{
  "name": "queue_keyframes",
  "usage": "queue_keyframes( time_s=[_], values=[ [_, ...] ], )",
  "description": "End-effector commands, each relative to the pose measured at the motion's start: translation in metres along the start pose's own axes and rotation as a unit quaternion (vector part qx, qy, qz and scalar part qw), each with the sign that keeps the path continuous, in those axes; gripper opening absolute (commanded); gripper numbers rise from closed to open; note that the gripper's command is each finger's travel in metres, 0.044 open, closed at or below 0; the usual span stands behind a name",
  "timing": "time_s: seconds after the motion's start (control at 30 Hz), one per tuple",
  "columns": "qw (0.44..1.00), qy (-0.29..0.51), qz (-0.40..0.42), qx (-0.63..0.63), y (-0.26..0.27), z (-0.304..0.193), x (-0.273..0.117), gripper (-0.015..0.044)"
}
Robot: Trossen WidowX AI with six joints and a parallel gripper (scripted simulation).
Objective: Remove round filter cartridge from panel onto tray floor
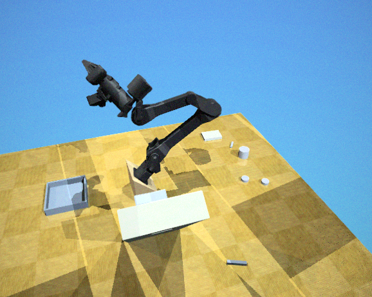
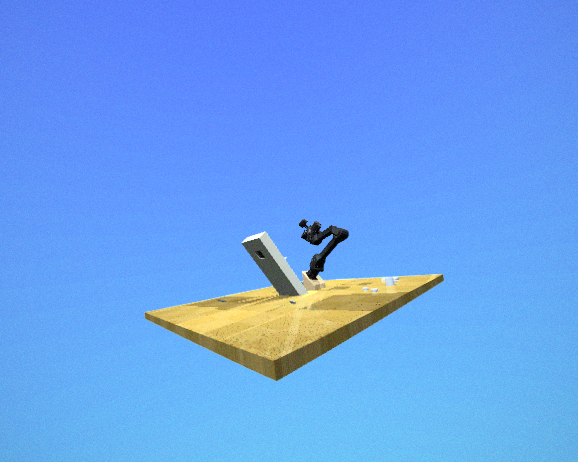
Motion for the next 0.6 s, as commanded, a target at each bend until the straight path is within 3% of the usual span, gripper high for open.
queue_keyframes(
  time_s=[0.0, 0.17, 0.33, 0.57],
  values=[
    [1.0, -0.005, -0.004, 0.004, -0.002, 0.001, 0.0, 0.0374],
    [0.981, -0.138, -0.084, 0.104, -0.043, 0.03, 0.0, 0.0242],
    [0.916, -0.315, -0.124, 0.216, -0.087, 0.062, -0.016, 0.0111],
    [0.743, -0.573, -0.062, 0.341, -0.141, 0.096, -0.066, 0.0103]
  ],
)
Point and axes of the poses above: the point midway between the two fingers, 35 mm back from their tips, its own x axis out along the fingers, its own y axis across the jaws, z = x × y, the point moved 7 cm from there along -x, back along the fingers, and after that the axes turned 10 degrees about x, right-handed, at the moved point
